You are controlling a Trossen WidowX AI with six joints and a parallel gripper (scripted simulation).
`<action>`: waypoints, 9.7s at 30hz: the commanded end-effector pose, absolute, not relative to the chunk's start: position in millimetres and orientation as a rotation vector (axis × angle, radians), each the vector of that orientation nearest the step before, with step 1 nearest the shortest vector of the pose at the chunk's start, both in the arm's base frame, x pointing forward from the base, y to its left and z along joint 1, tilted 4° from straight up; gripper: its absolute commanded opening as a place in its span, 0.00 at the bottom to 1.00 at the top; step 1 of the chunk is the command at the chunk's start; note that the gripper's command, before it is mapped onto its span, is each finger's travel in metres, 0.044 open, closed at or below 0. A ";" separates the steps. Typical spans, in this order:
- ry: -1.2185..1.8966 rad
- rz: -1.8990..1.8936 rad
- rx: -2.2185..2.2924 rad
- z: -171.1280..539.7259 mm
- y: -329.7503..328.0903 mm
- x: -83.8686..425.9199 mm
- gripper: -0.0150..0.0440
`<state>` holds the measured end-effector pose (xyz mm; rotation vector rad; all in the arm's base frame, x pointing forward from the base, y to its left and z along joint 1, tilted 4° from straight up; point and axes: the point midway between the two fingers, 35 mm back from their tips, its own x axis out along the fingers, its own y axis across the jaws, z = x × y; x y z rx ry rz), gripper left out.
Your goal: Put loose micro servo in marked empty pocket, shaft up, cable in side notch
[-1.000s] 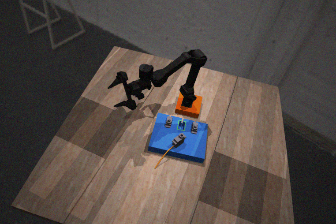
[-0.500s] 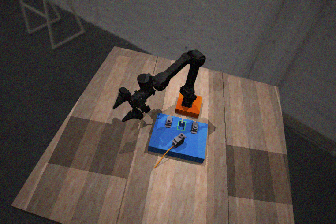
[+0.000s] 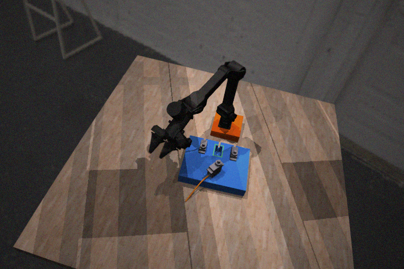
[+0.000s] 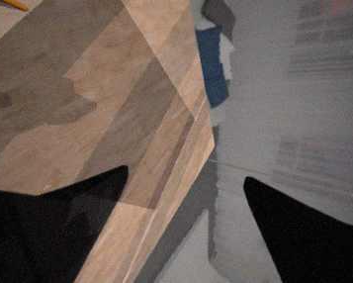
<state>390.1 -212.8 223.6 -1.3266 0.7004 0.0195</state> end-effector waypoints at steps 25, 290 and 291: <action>0.801 0.903 -1.727 167.2 -87.5 384.5 1.00; 1.497 0.014 -0.075 108.7 5.0 171.4 0.25; 1.497 0.014 -0.075 108.7 5.0 171.4 0.25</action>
